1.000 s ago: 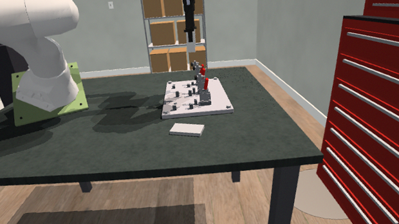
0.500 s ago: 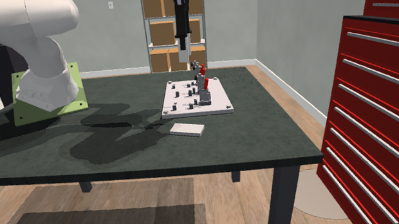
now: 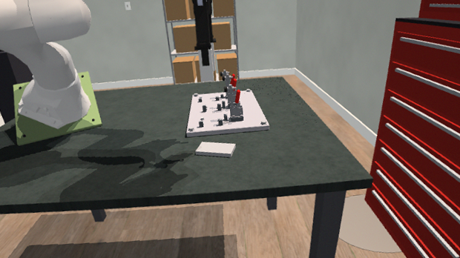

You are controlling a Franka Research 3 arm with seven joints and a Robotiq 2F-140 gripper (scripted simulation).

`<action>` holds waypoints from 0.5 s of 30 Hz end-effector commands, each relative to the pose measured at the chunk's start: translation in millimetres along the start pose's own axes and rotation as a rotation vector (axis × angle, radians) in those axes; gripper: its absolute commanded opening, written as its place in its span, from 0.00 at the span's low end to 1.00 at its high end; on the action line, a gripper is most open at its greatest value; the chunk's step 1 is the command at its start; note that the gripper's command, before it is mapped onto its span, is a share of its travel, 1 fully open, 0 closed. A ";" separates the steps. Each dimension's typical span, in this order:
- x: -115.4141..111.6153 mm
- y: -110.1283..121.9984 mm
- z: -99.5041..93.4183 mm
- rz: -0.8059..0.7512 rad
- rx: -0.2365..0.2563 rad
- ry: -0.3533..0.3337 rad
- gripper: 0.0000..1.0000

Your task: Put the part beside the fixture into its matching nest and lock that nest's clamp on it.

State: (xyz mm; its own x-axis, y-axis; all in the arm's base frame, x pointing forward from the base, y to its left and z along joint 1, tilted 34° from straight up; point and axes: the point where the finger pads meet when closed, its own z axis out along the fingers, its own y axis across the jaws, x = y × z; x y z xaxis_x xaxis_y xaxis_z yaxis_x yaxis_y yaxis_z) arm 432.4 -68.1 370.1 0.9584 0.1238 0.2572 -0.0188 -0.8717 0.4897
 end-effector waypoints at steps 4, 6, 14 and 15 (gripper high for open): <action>0.7 12.2 -0.7 -0.061 -0.009 0.006 0.58; 0.7 12.4 -0.7 -0.061 -0.009 0.006 0.58; 0.7 12.4 -0.7 -0.061 -0.009 0.006 0.58; 0.7 12.4 -0.7 -0.061 -0.009 0.006 0.58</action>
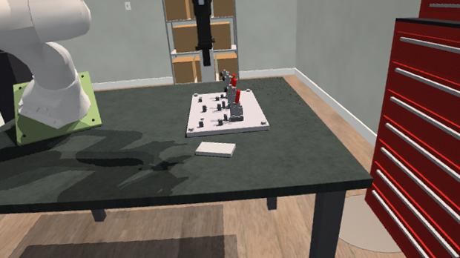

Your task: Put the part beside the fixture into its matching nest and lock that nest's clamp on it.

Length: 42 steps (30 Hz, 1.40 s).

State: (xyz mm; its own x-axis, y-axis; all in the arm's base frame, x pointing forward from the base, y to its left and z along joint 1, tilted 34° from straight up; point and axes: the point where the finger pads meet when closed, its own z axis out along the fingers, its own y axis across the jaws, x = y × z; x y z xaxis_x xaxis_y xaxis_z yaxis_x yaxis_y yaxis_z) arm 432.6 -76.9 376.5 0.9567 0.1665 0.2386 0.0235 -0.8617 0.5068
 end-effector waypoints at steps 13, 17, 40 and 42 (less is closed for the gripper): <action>-0.1 1.6 0.3 0.058 -0.002 0.001 0.58; -0.1 1.6 0.3 0.105 -0.002 0.001 0.58; -0.1 1.8 0.3 0.302 -0.002 0.001 0.58; -0.2 1.9 0.3 0.302 -0.002 0.001 0.58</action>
